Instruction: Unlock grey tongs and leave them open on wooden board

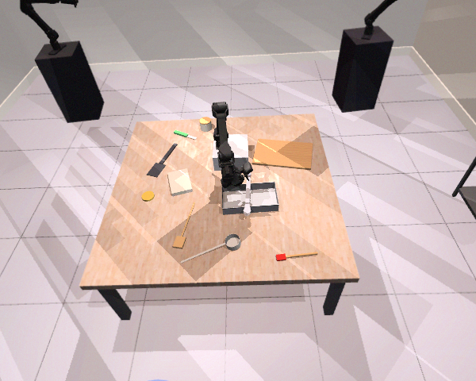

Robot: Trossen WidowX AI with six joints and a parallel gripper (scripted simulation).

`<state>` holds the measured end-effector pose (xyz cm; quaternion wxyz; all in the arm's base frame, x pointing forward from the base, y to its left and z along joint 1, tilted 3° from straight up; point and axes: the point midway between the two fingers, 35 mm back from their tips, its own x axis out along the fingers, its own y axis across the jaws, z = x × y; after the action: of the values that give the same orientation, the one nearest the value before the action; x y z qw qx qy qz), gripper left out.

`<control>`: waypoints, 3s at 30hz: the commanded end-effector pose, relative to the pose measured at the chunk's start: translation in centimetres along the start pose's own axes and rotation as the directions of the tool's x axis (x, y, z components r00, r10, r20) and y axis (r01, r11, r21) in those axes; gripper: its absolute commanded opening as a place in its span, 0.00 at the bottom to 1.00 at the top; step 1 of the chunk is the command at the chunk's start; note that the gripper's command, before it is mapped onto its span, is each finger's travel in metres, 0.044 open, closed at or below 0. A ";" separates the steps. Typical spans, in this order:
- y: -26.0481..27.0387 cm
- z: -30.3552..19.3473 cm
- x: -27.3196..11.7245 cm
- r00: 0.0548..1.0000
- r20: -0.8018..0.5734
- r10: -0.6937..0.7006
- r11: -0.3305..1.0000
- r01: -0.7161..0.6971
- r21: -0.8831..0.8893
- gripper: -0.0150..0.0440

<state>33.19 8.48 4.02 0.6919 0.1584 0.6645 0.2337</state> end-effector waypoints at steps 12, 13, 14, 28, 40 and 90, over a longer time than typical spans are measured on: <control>0.0 0.3 1.8 1.000 0.002 -0.002 1.000 0.002 0.002 0.69; 0.0 0.3 2.0 1.000 0.002 -0.002 1.000 0.002 0.002 0.69; -0.1 0.3 2.2 1.000 0.002 -0.002 1.000 0.002 0.002 0.69; 0.0 0.3 4.5 1.000 0.002 -0.001 1.000 0.001 0.002 0.69; 0.0 0.2 6.5 1.000 0.002 0.000 1.000 0.000 0.002 0.69; 3.9 0.0 1.0 1.000 0.003 0.002 1.000 -0.002 0.002 0.00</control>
<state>32.72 12.29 5.06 0.6908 0.1604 0.6662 0.2306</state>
